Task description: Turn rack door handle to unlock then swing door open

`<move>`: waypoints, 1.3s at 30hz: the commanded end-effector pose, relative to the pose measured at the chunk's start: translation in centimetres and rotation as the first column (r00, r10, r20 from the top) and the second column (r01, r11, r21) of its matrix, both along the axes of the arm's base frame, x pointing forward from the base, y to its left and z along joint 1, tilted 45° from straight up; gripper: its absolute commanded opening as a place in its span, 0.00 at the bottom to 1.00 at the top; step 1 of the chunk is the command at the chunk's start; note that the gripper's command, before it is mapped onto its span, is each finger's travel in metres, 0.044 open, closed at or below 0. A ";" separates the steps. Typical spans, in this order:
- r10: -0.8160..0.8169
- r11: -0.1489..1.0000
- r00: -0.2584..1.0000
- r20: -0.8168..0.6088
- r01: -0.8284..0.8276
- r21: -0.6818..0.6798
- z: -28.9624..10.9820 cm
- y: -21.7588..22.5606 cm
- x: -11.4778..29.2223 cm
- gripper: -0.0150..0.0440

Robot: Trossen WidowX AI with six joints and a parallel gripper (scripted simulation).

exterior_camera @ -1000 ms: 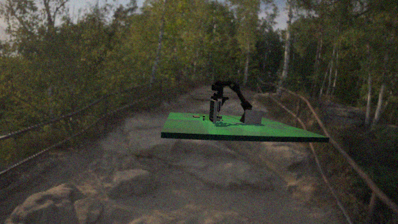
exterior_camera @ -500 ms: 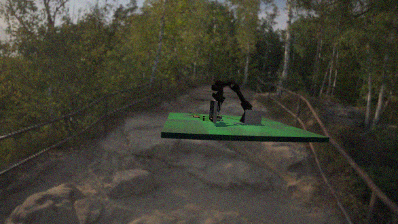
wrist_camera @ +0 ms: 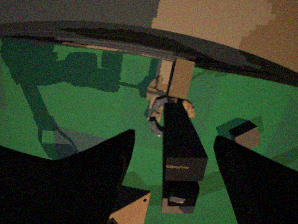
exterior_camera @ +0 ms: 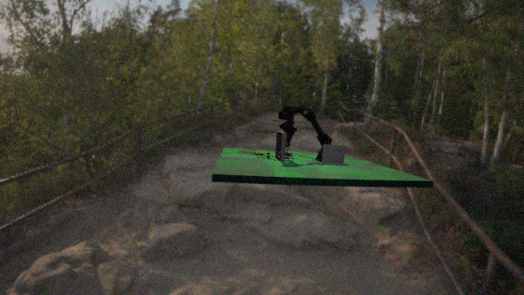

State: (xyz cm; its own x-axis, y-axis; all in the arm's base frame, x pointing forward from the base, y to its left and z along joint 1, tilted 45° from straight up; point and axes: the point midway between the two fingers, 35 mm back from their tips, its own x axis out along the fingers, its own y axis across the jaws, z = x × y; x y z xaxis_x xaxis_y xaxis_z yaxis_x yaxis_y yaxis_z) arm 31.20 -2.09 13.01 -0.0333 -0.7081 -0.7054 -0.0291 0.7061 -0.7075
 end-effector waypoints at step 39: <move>0.730 0.479 -0.043 -0.682 -0.680 0.555 -0.1 0.0 0.0 0.61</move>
